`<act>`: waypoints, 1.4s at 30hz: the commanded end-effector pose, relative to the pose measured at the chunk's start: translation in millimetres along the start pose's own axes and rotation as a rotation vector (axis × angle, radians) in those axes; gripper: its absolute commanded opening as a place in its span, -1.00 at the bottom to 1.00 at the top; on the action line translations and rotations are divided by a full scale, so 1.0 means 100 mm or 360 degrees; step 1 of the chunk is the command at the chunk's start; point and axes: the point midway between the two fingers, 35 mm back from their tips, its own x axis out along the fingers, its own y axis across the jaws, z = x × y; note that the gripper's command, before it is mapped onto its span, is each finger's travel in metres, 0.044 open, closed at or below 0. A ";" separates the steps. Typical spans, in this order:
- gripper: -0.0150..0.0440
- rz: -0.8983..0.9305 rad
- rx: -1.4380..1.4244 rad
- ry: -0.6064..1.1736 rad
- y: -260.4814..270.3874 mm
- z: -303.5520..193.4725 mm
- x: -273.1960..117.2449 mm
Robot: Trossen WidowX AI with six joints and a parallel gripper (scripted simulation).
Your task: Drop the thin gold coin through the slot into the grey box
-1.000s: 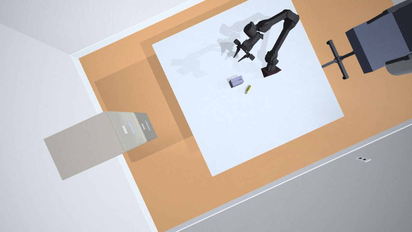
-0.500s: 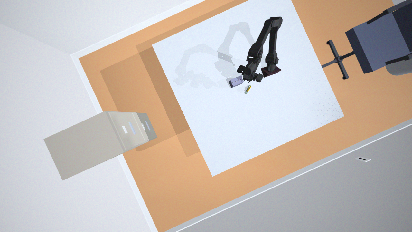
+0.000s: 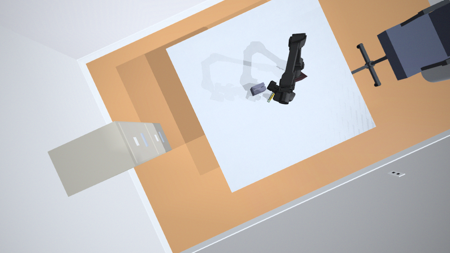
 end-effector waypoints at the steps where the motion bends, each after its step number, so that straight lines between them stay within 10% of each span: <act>1: 0.05 -0.0023 0.0008 0.0013 0.00 0.02 0.16; 42: 0.05 -0.0025 0.0010 0.0012 -0.04 0.04 0.90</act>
